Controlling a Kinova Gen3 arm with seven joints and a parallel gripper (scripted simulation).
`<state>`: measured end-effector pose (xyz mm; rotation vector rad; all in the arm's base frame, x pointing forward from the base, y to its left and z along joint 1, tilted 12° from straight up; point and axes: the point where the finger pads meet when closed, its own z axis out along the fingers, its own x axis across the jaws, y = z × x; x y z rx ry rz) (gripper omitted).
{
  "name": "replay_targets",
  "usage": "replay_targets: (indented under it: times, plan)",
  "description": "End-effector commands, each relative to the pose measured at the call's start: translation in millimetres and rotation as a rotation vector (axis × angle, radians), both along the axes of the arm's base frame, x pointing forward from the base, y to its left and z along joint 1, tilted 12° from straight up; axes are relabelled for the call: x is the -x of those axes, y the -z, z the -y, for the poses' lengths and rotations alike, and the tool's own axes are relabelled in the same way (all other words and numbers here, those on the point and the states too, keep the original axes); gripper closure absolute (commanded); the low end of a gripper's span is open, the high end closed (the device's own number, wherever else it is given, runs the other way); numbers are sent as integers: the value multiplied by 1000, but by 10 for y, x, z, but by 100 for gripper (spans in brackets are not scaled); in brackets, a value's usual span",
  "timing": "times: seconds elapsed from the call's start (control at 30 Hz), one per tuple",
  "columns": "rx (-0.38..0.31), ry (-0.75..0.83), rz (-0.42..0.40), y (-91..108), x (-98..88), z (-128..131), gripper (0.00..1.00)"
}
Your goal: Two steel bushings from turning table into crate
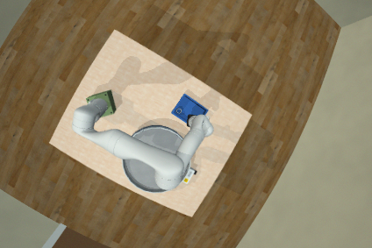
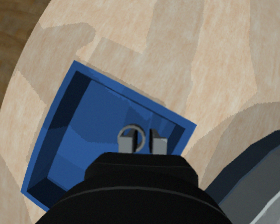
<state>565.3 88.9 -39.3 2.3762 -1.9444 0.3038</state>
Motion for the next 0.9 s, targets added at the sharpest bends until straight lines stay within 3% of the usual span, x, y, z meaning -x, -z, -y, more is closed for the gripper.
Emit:
replay_targets:
  times: [0.0,0.87]
  plan:
    - [-1,0,2,-11,-7,-5,58]
    - [-1,0,2,-68,0,-19,58]
